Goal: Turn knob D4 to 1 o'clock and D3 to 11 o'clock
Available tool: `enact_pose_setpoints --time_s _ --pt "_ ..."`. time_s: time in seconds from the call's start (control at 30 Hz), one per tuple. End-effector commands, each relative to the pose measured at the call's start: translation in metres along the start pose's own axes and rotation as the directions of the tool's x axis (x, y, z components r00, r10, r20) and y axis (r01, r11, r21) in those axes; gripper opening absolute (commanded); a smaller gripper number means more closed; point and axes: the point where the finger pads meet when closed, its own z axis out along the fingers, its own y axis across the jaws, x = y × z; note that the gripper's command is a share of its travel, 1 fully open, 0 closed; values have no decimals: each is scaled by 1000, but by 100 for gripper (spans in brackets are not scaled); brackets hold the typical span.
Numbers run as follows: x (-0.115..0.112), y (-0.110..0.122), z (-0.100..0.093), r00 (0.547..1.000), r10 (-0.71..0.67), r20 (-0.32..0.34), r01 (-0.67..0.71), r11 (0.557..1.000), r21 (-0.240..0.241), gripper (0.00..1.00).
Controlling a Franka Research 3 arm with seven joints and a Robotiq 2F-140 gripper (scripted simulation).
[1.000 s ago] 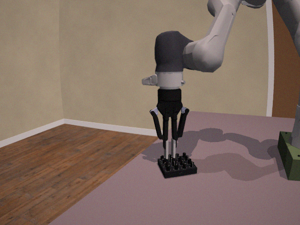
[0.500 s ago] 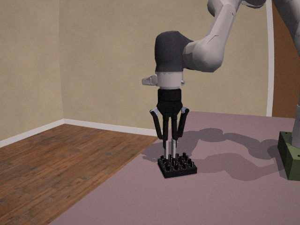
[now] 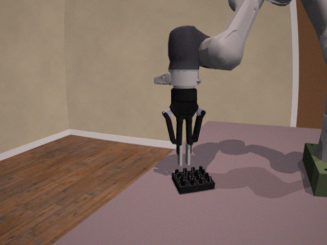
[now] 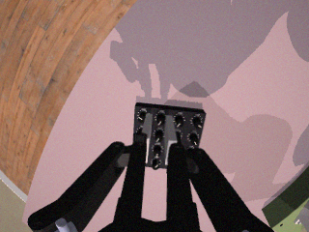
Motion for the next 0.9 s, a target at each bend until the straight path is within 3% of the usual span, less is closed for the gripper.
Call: enact_pose_setpoints --time_s 0.0,0.73,0.87 --pt "-1 4 -8 1000 -15 6 15 1000 -12 12" --pt "-1 4 -15 999 -36 6 36 999 -12 12" --pt "-2 3 -27 980 -200 8 200 980 -11 12"
